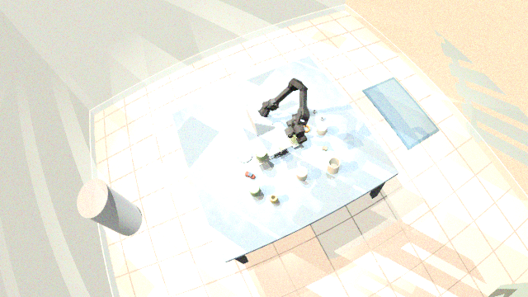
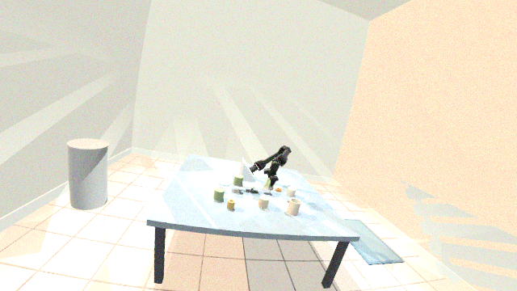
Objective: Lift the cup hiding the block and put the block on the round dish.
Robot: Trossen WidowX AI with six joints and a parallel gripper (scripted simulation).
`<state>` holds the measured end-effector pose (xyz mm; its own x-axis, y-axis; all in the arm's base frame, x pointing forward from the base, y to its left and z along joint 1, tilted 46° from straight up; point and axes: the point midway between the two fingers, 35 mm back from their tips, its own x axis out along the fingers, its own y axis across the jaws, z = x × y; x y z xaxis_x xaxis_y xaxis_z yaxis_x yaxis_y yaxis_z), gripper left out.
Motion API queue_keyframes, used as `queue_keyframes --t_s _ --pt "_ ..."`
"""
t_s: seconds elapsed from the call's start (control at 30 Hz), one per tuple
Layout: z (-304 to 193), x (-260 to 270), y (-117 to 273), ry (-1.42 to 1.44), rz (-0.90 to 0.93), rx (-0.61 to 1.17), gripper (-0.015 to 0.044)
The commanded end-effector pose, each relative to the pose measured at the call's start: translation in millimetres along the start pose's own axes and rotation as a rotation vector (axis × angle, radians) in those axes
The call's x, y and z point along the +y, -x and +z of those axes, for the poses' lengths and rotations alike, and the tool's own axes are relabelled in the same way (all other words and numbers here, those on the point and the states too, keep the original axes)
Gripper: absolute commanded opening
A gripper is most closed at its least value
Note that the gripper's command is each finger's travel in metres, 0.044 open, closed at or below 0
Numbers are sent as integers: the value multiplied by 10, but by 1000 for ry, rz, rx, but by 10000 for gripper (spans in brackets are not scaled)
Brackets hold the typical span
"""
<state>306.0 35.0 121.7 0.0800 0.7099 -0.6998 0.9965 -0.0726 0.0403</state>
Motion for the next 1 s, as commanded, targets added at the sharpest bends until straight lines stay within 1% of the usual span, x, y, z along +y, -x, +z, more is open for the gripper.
queue_keyframes --t_s 0.0,0.97 --pt "1 38 77 6 19 -2 0" --pt "10 46 460 -19 49 -11 0"
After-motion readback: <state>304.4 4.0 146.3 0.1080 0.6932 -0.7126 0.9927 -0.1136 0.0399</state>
